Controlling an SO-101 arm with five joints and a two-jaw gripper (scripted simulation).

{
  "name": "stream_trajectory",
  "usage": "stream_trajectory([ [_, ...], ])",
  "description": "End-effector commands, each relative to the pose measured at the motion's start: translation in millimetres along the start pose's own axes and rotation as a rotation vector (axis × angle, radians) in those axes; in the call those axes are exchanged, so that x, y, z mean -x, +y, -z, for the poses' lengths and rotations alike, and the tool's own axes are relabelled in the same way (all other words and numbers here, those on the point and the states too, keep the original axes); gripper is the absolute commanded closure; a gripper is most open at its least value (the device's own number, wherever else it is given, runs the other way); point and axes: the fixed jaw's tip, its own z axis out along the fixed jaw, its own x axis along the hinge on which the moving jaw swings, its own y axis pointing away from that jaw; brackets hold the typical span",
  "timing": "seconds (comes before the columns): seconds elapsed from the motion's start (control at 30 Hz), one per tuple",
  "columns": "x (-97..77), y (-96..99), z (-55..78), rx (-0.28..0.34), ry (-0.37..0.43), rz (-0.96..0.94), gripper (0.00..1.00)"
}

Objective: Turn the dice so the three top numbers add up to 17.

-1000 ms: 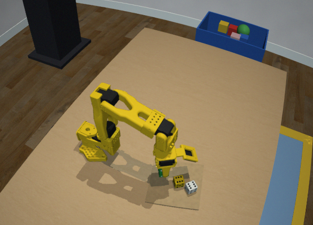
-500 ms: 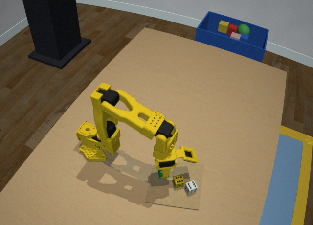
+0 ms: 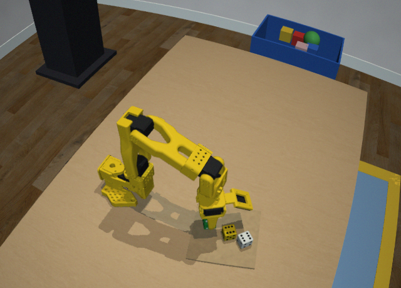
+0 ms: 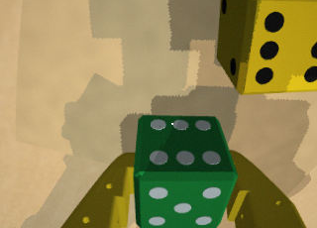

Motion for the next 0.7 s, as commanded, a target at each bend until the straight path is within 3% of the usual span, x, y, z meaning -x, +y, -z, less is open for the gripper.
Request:
stream_trajectory([
  [0.0,1.1,-3.1,1.9,-0.012,-0.018,-0.002,1.00],
  [0.67,1.2,-3.2,-4.2,-0.012,-0.018,-0.002,1.00],
])
